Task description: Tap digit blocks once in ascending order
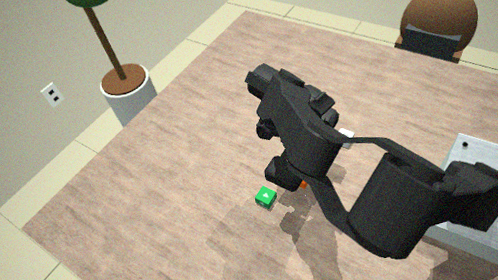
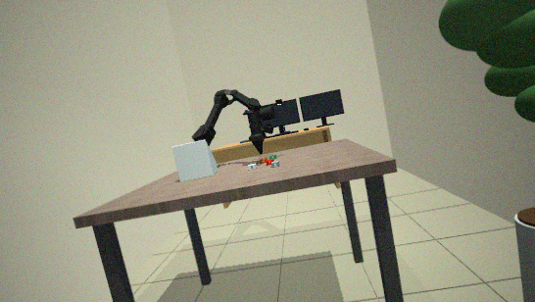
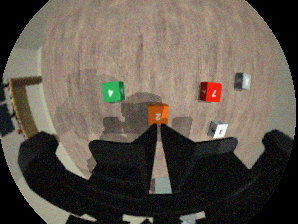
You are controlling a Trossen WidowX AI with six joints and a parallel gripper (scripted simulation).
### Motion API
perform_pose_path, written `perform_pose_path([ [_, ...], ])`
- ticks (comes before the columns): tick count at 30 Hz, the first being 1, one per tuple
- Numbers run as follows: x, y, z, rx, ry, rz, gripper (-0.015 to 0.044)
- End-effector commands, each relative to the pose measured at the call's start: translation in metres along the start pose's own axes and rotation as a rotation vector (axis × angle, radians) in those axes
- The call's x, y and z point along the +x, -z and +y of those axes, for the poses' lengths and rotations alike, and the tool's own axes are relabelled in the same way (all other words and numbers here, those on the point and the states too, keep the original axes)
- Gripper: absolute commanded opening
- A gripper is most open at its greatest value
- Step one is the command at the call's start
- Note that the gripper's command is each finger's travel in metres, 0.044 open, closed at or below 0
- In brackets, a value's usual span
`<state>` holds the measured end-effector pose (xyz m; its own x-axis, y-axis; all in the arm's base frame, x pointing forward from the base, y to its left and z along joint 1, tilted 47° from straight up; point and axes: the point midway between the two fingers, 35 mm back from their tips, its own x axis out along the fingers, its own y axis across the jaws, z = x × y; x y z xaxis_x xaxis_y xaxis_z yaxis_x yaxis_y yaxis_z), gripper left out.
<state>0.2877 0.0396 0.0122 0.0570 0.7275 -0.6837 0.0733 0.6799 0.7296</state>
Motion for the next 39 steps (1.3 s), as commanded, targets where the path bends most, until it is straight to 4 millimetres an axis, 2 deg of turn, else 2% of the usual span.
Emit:
perform_pose_path([
  [1,0.0,0.0,0.0,0.003,-0.003,-0.002,0.002],
  [21,0.029,0.0,0.001,0.004,-0.004,-0.002,0.002],
  [26,0.03,0.0,0.001,0.004,-0.004,-0.002,0.002],
  [30,0.002,0.0,0.0,0.003,-0.003,-0.002,0.002],
  [33,0.0,0.0,0.0,0.003,-0.003,-0.002,0.002],
  [35,-0.01,-0.002,0.0,0.004,0.0,-0.003,0.002],
  [39,-0.07,-0.002,-0.001,0.004,0.002,-0.002,0.002],
])
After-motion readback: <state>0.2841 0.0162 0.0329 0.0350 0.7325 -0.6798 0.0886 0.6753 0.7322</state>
